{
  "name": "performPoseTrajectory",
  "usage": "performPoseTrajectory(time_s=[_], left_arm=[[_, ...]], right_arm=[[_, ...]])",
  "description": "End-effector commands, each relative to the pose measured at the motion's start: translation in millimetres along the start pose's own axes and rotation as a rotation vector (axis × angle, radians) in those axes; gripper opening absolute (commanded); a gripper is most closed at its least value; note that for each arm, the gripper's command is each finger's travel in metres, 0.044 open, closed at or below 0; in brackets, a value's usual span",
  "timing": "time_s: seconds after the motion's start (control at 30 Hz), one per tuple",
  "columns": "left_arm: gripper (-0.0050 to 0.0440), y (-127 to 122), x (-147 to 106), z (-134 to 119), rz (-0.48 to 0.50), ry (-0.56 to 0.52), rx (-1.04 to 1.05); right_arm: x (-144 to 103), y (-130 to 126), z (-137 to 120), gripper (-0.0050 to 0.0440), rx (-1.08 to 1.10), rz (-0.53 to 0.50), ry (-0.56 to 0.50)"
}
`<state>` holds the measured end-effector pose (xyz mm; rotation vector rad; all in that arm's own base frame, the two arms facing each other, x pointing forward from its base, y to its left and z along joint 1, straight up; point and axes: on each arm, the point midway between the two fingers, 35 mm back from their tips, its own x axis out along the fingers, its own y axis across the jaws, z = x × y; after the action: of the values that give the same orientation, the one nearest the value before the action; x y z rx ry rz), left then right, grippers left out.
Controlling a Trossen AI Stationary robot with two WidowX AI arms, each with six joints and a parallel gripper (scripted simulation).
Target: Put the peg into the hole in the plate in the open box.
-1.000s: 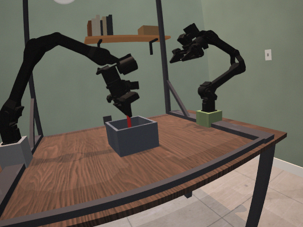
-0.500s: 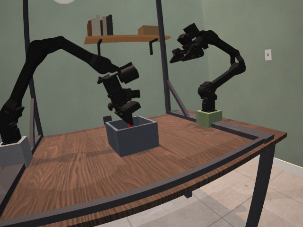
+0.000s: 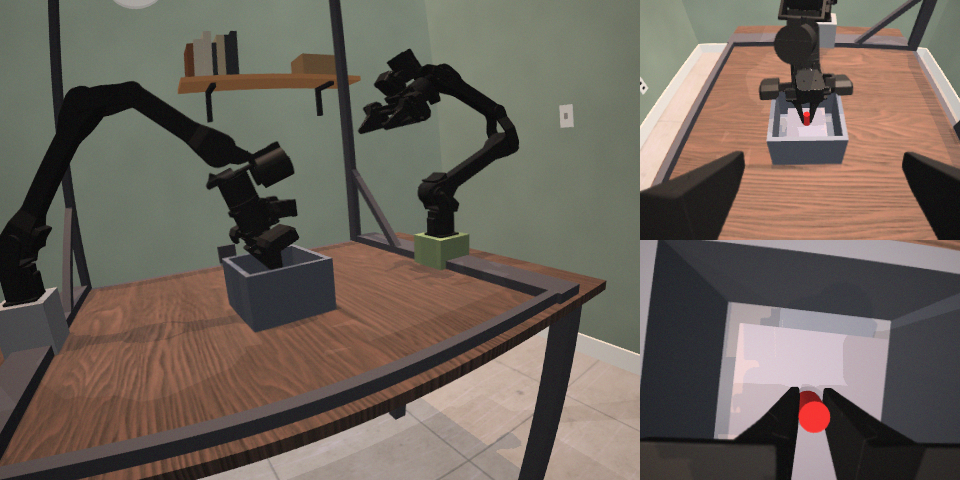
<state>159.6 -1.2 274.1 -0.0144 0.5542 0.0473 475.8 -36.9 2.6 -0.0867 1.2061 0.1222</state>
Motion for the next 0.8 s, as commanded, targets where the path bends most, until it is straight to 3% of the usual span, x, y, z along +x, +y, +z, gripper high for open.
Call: performPoseTrajectory(time_s=[0.0,0.23,0.3,0.63,0.77], left_arm=[[0.044,0,-2,2,0.0,-0.004,-0.002],[0.044,0,-2,2,0.0,-0.004,-0.002],[0.044,0,-2,2,0.0,-0.004,-0.002],[0.044,0,-2,2,0.0,-0.004,-0.002],[0.044,0,-2,2,0.0,-0.004,-0.002]], right_arm=[[6,-2,-3,0.0028,-0.003,-0.001,0.003],[0,-2,-1,0.0028,-0.004,-0.005,-0.013],[-9,-2,11,0.0028,-0.004,-0.009,-0.032],[-9,-1,9,0.0028,-0.004,-0.007,-0.025],[-9,-1,9,0.011,-0.004,-0.007,-0.025]])
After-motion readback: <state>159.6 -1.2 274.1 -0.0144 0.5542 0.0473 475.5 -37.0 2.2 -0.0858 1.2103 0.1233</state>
